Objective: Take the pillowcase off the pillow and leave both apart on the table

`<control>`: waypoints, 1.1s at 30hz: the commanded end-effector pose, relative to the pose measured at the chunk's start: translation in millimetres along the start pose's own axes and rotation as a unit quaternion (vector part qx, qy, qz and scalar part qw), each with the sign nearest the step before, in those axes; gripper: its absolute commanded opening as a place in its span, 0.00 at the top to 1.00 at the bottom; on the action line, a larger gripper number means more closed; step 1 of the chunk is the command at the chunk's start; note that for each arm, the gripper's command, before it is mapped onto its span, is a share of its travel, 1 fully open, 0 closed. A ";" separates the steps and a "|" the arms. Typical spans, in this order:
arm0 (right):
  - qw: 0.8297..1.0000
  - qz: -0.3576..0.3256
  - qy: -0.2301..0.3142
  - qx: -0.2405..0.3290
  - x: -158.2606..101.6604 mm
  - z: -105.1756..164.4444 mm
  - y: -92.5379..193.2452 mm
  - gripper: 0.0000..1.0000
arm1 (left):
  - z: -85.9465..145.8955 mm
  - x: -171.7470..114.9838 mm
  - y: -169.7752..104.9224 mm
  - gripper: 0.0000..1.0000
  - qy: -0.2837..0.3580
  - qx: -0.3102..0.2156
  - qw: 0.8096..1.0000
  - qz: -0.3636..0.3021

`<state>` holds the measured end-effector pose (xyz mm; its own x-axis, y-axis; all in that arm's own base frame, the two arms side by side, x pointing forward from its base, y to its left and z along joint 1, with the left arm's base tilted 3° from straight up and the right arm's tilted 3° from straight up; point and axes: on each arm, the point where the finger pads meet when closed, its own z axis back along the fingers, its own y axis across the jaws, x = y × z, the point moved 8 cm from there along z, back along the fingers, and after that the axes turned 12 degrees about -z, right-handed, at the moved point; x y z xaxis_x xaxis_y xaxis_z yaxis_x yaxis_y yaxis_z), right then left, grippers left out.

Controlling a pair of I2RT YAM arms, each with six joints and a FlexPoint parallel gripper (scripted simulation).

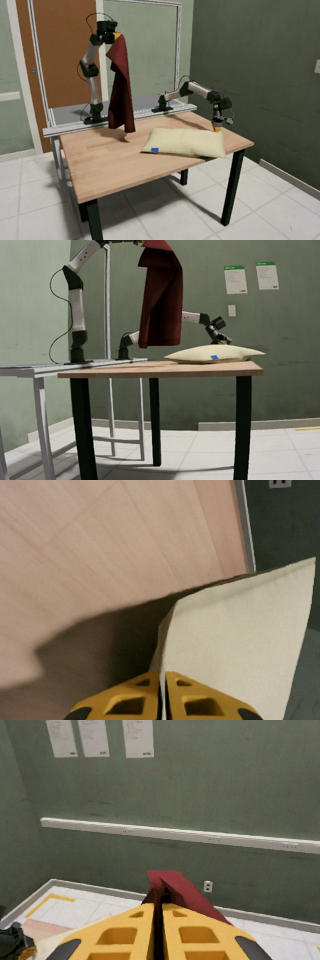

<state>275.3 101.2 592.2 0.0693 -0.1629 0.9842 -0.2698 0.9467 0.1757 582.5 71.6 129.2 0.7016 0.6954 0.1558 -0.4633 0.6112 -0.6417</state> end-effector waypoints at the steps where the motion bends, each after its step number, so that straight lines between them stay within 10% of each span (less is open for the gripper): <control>1: 1.000 0.001 0.008 -0.001 -5.4 -8.8 0.4 1.00 | 20.6 9.0 4.8 1.00 -0.016 -0.010 1.000 -0.005; 33: 1.000 0.001 0.008 -0.001 -5.4 -8.8 0.4 1.00 | 52.7 27.1 58.0 1.00 -0.009 -0.002 1.000 0.004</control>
<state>275.3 101.2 592.2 0.0693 -0.1629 0.9842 -0.2698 0.9467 0.1757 556.7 132.8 127.3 0.6910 0.7038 0.1649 -0.4639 0.6067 -0.6455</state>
